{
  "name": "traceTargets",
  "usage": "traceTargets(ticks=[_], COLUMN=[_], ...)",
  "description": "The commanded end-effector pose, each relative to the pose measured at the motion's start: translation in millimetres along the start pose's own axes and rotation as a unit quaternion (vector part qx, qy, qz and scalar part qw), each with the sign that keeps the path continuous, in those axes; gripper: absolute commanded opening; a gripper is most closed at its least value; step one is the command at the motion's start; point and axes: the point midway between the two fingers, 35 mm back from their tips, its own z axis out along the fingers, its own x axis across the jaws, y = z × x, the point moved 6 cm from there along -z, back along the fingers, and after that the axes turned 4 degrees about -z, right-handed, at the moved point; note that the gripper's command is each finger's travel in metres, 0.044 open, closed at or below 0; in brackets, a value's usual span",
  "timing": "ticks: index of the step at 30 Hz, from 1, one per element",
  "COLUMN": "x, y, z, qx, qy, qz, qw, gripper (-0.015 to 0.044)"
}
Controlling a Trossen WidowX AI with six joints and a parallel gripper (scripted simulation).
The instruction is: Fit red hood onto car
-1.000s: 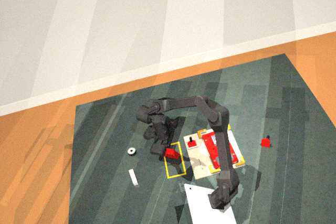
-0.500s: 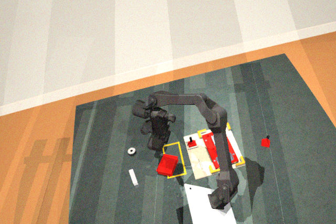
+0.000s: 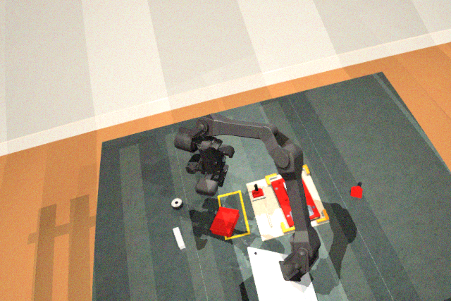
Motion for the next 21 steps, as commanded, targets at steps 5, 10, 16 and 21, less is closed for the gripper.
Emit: traceTargets(ticks=[5,10,16,21], x=[0.0,0.0,4.5,13.8], y=[0.5,0.5,2.4,5.3], z=[0.0,0.0,7.3,22.3], qx=[-0.001,-0.001,-0.001,-0.001], qy=[-0.001,-0.001,0.000,0.000], qz=[-0.001,-0.001,0.081,0.242], qw=[1.000,1.000,0.997,0.970], gripper=[0.0000,0.0000,0.0105,0.0236])
